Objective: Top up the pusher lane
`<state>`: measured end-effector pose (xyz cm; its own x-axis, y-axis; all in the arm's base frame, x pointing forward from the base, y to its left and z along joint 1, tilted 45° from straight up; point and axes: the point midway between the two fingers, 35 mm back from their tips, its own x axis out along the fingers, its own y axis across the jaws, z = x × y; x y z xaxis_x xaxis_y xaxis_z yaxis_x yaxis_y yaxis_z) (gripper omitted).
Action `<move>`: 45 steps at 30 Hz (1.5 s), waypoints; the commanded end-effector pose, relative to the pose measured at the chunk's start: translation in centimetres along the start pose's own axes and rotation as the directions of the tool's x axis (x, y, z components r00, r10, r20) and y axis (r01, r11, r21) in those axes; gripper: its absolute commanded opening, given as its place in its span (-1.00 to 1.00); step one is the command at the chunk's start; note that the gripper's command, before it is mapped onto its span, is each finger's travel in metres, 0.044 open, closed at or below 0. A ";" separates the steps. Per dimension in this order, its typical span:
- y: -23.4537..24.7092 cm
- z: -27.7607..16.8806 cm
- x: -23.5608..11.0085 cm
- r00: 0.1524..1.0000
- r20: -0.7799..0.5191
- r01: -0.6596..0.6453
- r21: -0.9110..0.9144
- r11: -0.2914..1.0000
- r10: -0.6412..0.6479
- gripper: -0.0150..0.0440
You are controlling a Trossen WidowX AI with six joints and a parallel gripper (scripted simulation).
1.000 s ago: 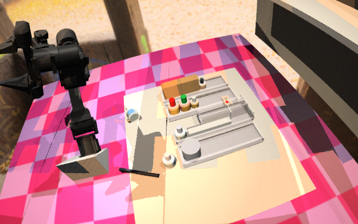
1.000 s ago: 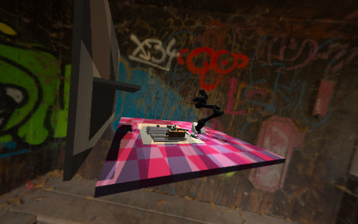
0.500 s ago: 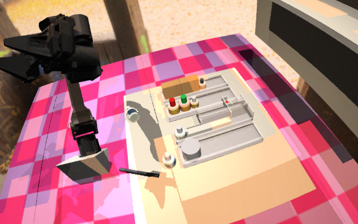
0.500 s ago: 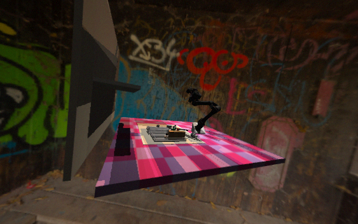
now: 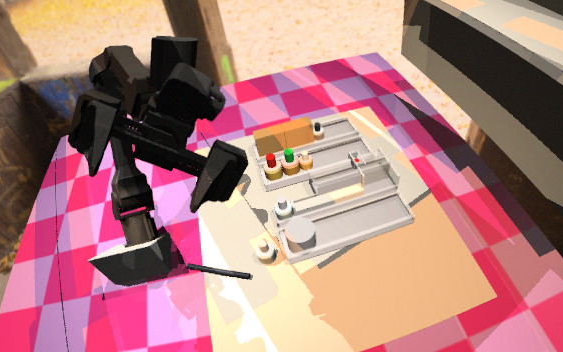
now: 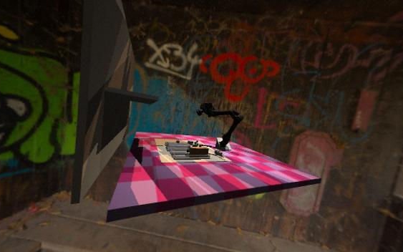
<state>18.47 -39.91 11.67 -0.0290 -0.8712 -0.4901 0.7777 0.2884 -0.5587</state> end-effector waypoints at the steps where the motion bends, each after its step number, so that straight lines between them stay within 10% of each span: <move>1: 7.7 -3.1 -0.1 0.925 -0.193 -0.368 -0.239 0.899 0.327 1.00; 13: 17.6 -10.7 -7.6 0.387 -0.630 -0.920 -0.222 0.322 0.673 1.00; 23: 19.9 -13.1 -17.6 -0.226 -0.739 -0.974 0.163 -0.157 0.634 1.00; 45: 21.8 -15.8 -19.2 -0.250 -0.736 -0.968 0.182 -0.172 0.629 1.00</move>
<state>26.11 -11.08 -1.34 0.0347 0.6877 -0.7251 0.0040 0.7255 0.6882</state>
